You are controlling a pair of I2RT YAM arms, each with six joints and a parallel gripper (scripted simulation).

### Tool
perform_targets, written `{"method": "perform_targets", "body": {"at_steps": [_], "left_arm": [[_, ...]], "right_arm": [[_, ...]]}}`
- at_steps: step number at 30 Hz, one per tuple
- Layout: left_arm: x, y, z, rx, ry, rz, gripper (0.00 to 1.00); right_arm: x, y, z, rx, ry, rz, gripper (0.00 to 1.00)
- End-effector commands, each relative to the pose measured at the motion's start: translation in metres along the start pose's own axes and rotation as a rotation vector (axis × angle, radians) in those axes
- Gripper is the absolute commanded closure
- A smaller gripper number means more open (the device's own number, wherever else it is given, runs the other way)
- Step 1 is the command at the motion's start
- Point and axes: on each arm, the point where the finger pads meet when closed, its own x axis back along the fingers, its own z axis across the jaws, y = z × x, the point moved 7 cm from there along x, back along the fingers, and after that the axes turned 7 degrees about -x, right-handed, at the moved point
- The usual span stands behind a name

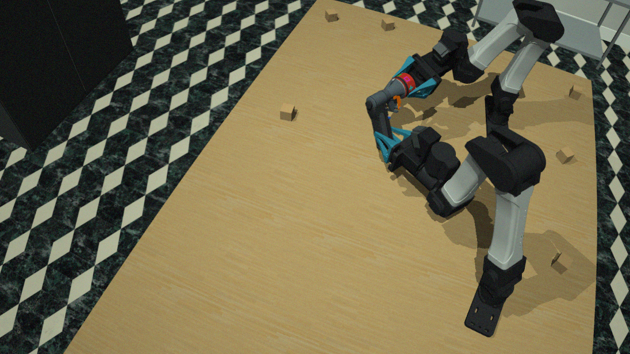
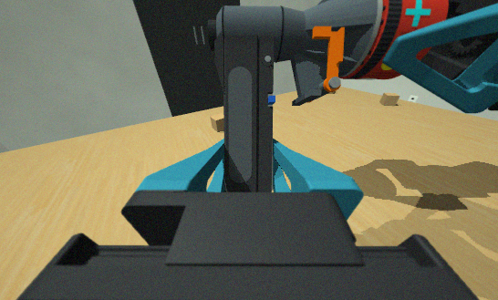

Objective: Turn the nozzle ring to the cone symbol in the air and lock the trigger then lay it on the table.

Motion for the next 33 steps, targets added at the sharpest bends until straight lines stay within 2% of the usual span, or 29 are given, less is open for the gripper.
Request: {"method": "perform_targets", "body": {"at_steps": [1, 4, 7, 11, 14, 15, 16, 29, 31, 32, 33], "left_arm": [[-0.008, 0.044, 0.008, 0.045, 0.037, -0.182, 0.64], [-0.008, 0.044, 0.008, 0.045, 0.037, -0.182, 0.64], [-0.008, 0.044, 0.007, 0.045, 0.033, -0.183, 0.64], [-0.008, 0.044, 0.007, 0.045, 0.033, -0.183, 0.64], [-0.008, 0.044, 0.007, 0.045, 0.032, -0.183, 0.64], [-0.008, 0.044, 0.007, 0.045, 0.032, -0.183, 0.64], [-0.008, 0.044, 0.007, 0.045, 0.031, -0.183, 0.64], [-0.008, 0.045, 0.007, 0.045, 0.030, -0.184, 0.64], [-0.008, 0.045, 0.007, 0.045, 0.030, -0.184, 0.64], [-0.008, 0.045, 0.007, 0.045, 0.030, -0.184, 0.64], [-0.008, 0.045, 0.007, 0.045, 0.030, -0.184, 0.64]], "right_arm": [[-0.003, 0.006, 0.000, 0.287, 0.000, -0.007, 1.00], [-0.003, -0.002, 0.000, 0.426, 0.003, 0.008, 1.00], [-0.002, 0.010, 0.000, 0.562, -0.005, -0.013, 1.00], [-0.001, 0.010, -0.001, 0.740, -0.009, -0.011, 1.00], [-0.001, 0.010, -0.001, 0.726, -0.011, -0.013, 1.00], [-0.001, 0.002, -0.001, 0.872, -0.005, 0.004, 1.00], [-0.001, 0.011, -0.003, 0.915, -0.013, -0.010, 1.00], [-0.002, 0.015, -0.006, 1.466, -0.024, -0.008, 1.00], [-0.002, 0.015, -0.006, 1.466, -0.024, -0.008, 1.00], [-0.001, 0.007, -0.004, 1.574, -0.008, 0.002, 1.00], [-0.002, 0.014, -0.006, 1.617, -0.019, -0.003, 1.00]]}}
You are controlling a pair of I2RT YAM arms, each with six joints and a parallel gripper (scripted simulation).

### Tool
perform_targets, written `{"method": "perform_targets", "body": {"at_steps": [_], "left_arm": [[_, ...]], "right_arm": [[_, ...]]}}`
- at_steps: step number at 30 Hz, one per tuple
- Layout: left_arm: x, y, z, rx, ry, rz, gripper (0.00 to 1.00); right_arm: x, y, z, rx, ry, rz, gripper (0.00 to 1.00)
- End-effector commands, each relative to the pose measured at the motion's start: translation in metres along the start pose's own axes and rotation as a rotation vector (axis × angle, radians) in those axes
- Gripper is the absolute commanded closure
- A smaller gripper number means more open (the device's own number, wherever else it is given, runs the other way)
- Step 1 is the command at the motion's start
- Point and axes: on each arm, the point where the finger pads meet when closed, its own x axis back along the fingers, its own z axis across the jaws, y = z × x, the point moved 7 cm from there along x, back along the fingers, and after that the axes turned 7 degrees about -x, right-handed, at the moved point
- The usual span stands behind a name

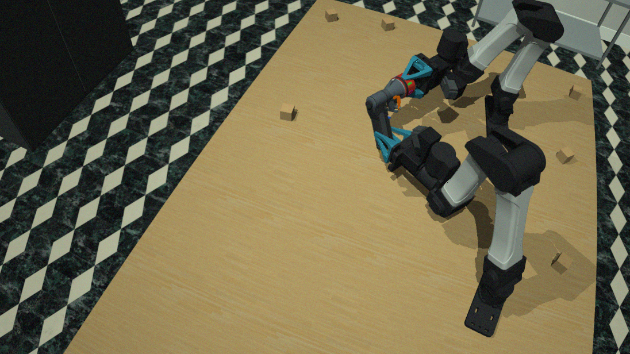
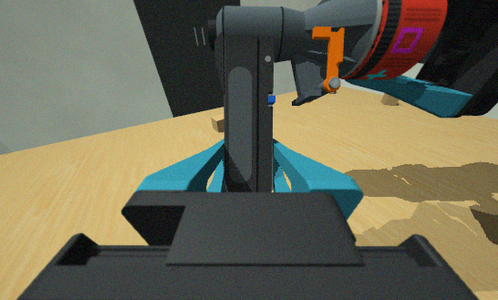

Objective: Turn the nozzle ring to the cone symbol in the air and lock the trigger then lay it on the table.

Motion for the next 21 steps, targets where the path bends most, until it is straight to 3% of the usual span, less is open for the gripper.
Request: {"method": "perform_targets", "body": {"at_steps": [1, 4, 15, 16, 21], "left_arm": [[-0.0077, 0.0441, 0.0072, 0.051, 0.028, -0.182, 0.64], [-0.0077, 0.0441, 0.0072, 0.051, 0.028, -0.182, 0.64], [-0.0077, 0.0441, 0.0072, 0.051, 0.028, -0.182, 0.64], [-0.0077, 0.0441, 0.0072, 0.051, 0.028, -0.182, 0.64], [-0.0077, 0.0440, 0.0076, 0.052, 0.032, -0.181, 0.64]], "right_arm": [[-0.0021, -0.0031, -0.0156, 0.287, -0.015, 0.008, 1.00], [-0.0021, -0.0032, -0.0151, 0.416, -0.011, 0.008, 1.00], [-0.0011, -0.0020, -0.0087, 0.398, -0.005, 0.011, 1.00], [-0.0011, -0.0020, -0.0087, 0.398, -0.005, 0.011, 0.07], [-0.0012, -0.0021, -0.0085, 0.398, -0.004, 0.011, 0.07]]}}
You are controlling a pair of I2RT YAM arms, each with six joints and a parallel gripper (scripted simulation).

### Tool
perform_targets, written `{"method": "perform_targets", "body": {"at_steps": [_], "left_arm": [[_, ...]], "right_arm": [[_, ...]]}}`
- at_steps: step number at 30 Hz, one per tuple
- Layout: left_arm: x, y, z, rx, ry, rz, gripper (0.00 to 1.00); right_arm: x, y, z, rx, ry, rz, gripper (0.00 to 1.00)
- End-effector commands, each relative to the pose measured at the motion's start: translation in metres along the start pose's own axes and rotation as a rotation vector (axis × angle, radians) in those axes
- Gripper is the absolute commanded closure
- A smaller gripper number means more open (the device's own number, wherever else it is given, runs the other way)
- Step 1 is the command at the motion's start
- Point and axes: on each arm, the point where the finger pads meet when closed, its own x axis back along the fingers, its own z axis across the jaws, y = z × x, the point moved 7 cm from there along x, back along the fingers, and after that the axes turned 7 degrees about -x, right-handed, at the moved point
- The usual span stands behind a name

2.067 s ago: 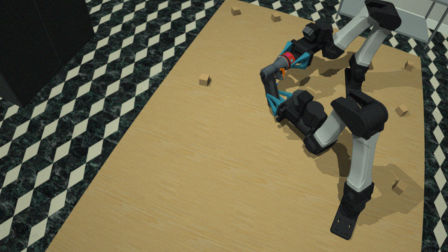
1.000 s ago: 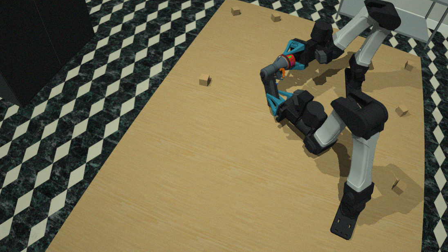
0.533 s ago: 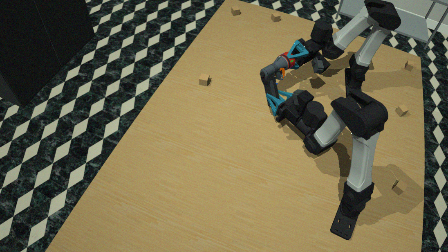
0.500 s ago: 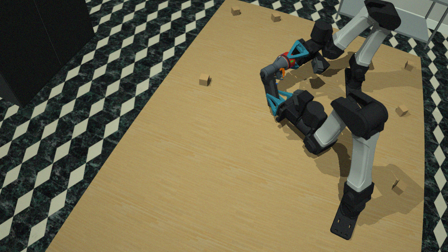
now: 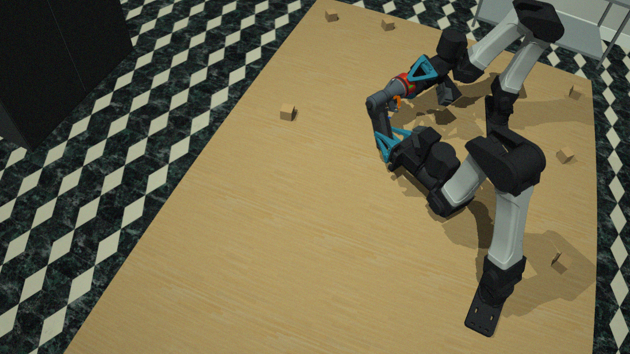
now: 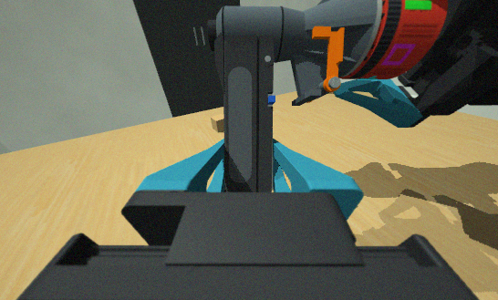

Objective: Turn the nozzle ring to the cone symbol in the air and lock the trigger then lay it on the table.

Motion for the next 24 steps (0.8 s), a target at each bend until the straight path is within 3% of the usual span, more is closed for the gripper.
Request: {"method": "perform_targets", "body": {"at_steps": [1, 20, 24], "left_arm": [[-0.008, 0.044, 0.008, 0.049, 0.034, -0.181, 0.64], [-0.008, 0.044, 0.008, 0.049, 0.034, -0.181, 0.64], [-0.008, 0.044, 0.008, 0.049, 0.034, -0.181, 0.64]], "right_arm": [[-0.001, -0.005, -0.009, 0.034, -0.016, 0.012, 0.07], [0.015, -0.001, -0.002, 0.004, 0.000, 0.003, 0.07], [0.014, 0.000, 0.000, -0.197, 0.000, 0.001, 0.07]]}}
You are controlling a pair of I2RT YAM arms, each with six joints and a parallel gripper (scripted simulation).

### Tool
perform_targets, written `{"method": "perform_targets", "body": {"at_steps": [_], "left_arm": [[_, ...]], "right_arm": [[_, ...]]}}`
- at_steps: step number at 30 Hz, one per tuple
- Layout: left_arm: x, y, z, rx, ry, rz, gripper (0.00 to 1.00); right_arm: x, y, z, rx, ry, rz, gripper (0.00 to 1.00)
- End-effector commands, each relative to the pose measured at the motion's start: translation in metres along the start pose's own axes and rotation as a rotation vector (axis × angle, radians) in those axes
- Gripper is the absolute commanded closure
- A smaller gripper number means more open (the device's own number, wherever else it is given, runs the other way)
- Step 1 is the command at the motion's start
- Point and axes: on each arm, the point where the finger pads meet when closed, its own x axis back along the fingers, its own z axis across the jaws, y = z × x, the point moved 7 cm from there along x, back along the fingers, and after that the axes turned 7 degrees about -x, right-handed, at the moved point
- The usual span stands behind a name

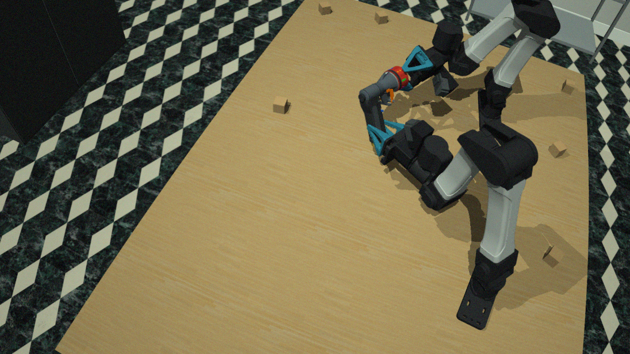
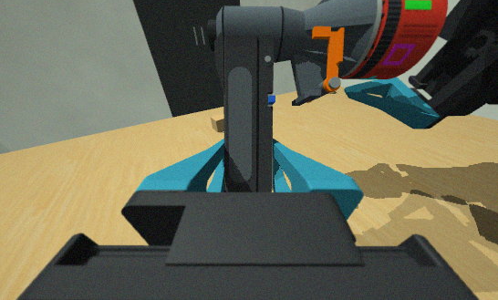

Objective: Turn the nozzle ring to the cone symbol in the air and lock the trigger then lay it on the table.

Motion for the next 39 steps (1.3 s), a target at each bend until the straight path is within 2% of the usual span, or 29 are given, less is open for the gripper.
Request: {"method": "perform_targets", "body": {"at_steps": [1, 17, 18, 21, 25, 28, 29, 39], "left_arm": [[-0.008, 0.044, 0.008, 0.048, 0.034, -0.181, 0.64], [-0.008, 0.044, 0.008, 0.048, 0.034, -0.181, 0.64], [-0.008, 0.044, 0.008, 0.048, 0.034, -0.181, 0.64], [-0.008, 0.044, 0.008, 0.048, 0.034, -0.181, 0.64], [-0.008, 0.044, 0.008, 0.048, 0.034, -0.181, 0.64], [-0.008, 0.044, 0.008, 0.048, 0.034, -0.181, 0.64], [-0.008, 0.044, 0.008, 0.048, 0.034, -0.181, 0.64], [-0.008, 0.044, 0.008, 0.049, 0.037, -0.181, 0.64]], "right_arm": [[0.002, 0.001, -0.001, -0.142, -0.006, -0.002, 0.07], [0.002, 0.001, -0.002, -0.138, -0.010, -0.001, 0.07], [-0.012, -0.002, -0.001, -0.127, 0.007, -0.003, 0.07], [-0.010, 0.000, -0.002, -0.136, 0.001, -0.013, 0.07], [-0.020, -0.001, -0.006, -0.099, 0.004, 0.002, 0.07], [-0.014, -0.005, -0.006, -0.101, -0.005, 0.008, 0.07], [-0.015, -0.007, -0.010, -0.094, -0.011, 0.011, 1.00], [-0.014, -0.004, -0.008, -0.098, -0.011, 0.011, 1.00]]}}
